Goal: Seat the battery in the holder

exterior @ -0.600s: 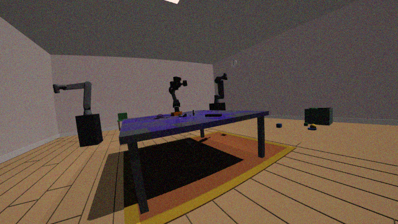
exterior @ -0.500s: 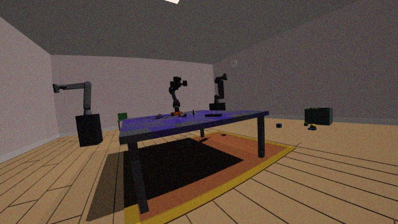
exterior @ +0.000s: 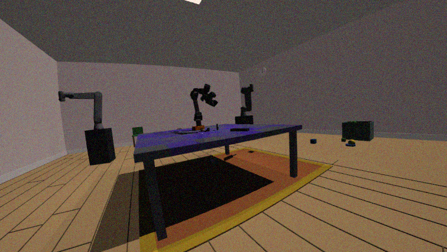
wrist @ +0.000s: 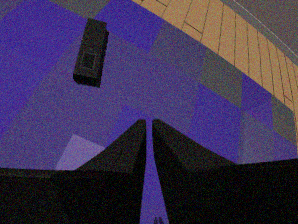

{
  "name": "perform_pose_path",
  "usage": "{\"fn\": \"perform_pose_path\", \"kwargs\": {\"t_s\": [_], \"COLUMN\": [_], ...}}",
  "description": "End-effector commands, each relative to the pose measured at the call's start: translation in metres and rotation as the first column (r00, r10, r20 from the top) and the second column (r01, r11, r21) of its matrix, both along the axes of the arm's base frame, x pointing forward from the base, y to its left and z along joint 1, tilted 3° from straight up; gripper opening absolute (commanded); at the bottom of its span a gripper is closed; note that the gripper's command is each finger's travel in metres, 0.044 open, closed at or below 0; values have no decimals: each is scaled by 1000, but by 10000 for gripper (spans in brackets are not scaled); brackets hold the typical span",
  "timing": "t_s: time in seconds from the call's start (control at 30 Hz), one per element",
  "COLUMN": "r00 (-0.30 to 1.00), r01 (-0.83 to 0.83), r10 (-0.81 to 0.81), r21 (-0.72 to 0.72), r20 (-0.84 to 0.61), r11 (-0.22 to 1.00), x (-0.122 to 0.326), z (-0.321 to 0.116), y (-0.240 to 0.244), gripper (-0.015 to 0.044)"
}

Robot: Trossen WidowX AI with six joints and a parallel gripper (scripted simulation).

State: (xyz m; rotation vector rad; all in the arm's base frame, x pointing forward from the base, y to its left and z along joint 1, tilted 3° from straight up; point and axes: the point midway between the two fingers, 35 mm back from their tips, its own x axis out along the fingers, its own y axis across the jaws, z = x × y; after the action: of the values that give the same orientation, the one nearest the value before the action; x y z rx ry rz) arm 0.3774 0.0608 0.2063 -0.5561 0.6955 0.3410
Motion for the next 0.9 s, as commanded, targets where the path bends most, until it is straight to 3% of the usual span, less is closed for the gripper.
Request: {"fn": "perform_pose_path", "kwargs": {"t_s": [0.0, 0.13, 0.3, 0.5, 0.77, 0.87], "r00": [966, 834, 590, 579, 579, 579], "r01": [-160, -390, -631, -639, -639, -639], "r10": [130, 262, 355, 357, 357, 357], "r21": [-122, -184, -140, -136, -136, -136], "r20": [-225, -486, -725, -733, -733, -733], "r11": [980, 902, 763, 757, 757, 757], "x": [0, -10, -29, -29, -29, -30], "z": [-35, -70, -99, -106, -175, -180], "y": [17, 35, 51, 51, 49, 49], "gripper": [0, 0, 0, 0, 0, 0]}}
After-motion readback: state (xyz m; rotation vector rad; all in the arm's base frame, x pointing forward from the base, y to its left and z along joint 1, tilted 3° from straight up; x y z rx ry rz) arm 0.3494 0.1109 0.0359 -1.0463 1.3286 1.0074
